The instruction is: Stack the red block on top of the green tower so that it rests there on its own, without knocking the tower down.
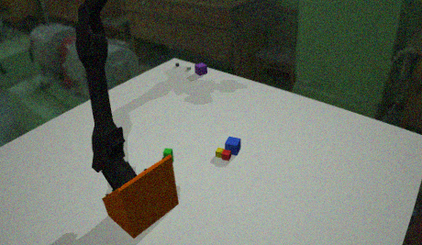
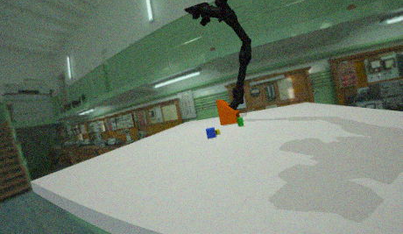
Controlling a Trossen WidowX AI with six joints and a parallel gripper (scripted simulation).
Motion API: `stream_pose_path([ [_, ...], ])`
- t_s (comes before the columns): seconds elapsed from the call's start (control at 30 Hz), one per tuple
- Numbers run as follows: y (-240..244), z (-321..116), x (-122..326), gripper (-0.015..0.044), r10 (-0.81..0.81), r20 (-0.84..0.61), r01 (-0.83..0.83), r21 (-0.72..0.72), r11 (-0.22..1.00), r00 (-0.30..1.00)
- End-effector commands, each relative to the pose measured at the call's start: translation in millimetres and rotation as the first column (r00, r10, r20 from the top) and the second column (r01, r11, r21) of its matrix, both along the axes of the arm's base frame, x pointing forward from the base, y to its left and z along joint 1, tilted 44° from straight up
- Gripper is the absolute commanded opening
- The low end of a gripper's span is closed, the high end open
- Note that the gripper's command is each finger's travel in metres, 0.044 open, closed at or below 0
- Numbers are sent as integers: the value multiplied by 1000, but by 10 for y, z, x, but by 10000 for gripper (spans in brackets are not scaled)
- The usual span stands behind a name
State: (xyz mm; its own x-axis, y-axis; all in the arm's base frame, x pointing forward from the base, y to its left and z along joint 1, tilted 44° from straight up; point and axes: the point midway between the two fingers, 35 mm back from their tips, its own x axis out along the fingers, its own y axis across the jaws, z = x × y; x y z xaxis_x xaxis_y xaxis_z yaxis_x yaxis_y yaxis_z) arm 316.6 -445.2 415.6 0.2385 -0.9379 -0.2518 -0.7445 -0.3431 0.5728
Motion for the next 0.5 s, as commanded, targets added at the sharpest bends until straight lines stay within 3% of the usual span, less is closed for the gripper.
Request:
stream_pose_path([
  [0.0,2,-14,11,426,6,-10,-6,1,1000,1000],
  [0.23,138,-572,392,440,242,-351,-230,78,970,904],
  [0.47,385,-1194,739,440,487,-620,-462,216,860,615],
])
